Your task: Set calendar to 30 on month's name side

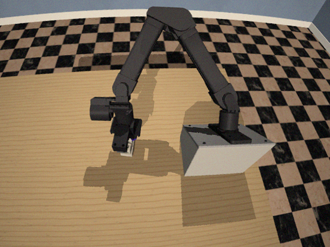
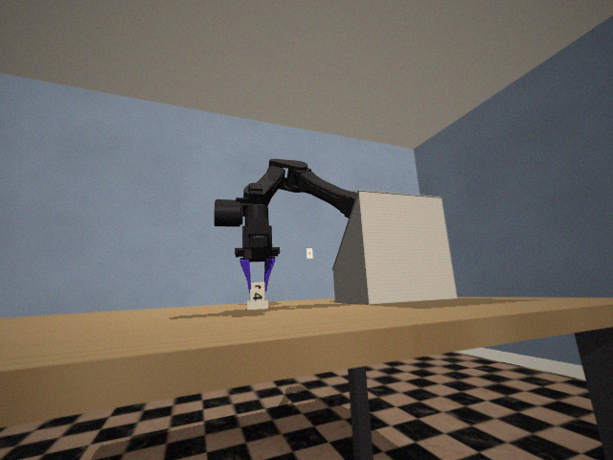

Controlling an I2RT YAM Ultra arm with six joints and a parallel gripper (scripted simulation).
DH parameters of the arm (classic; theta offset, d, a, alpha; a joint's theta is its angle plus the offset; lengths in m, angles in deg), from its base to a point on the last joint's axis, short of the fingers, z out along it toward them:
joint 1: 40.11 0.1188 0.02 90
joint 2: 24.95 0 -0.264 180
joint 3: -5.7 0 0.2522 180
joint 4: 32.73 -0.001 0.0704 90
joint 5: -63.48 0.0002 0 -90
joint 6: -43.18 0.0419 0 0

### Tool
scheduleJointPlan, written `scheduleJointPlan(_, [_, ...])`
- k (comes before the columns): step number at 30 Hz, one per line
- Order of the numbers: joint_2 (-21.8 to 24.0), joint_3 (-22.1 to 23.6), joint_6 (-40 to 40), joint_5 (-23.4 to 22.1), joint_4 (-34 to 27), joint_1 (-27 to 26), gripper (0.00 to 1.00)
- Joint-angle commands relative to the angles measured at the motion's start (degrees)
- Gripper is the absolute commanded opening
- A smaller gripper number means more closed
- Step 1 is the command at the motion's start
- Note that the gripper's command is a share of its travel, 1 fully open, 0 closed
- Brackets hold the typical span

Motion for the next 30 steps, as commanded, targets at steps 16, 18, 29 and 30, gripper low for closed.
scheduleJointPlan(16, [-0.26,0.15,-1.25,-0.08,1.87,-0.22,0.27])
scheduleJointPlan(18, [-0.26,0.15,-1.25,-0.08,1.88,-0.23,0.27])
scheduleJointPlan(29, [-0.26,0.15,-1.25,-0.08,1.88,-0.23,0.27])
scheduleJointPlan(30, [-0.26,0.15,-1.25,-0.08,1.88,-0.23,0.27])
